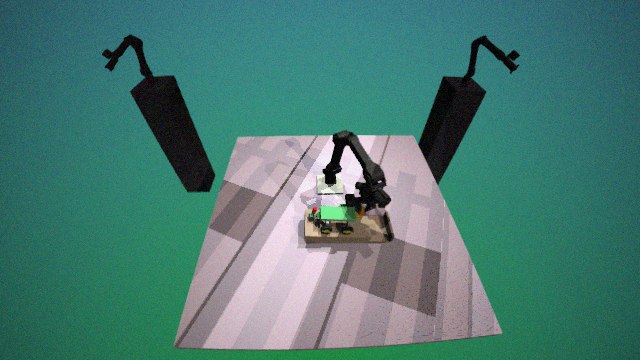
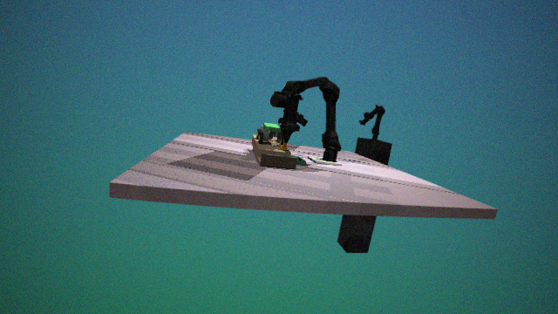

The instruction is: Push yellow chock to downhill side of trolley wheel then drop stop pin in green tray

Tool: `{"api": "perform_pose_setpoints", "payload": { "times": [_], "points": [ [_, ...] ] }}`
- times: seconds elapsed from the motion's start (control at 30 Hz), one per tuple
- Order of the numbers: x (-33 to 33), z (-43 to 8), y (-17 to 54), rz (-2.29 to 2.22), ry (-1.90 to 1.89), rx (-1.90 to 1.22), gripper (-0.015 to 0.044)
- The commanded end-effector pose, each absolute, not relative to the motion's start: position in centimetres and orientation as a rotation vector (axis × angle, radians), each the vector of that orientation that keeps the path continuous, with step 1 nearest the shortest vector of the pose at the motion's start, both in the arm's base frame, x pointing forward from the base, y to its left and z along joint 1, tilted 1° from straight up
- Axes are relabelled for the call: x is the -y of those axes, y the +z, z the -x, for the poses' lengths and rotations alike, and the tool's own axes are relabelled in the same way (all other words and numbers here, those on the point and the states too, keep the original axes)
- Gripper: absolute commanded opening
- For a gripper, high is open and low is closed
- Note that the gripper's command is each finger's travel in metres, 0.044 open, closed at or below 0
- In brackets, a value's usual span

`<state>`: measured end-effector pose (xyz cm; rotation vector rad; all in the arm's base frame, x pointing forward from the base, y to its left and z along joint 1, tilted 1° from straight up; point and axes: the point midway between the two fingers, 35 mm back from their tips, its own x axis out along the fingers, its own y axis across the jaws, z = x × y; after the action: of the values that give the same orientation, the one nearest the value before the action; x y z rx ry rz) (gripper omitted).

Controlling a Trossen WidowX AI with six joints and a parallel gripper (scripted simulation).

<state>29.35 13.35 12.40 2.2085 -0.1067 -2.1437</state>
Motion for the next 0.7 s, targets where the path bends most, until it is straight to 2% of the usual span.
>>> {"api": "perform_pose_setpoints", "payload": {
  "times": [0.0,0.6,0.67],
  "points": [
    [-13.3,-29.4,12.5,-2.208,-2.144,0.110,0.0190],
    [-14.0,-29.2,18.2,-2.200,-2.144,0.118,0.0190],
    [-13.9,-29.1,17.4,-2.203,-2.144,0.110,0.0243]
  ]
}}
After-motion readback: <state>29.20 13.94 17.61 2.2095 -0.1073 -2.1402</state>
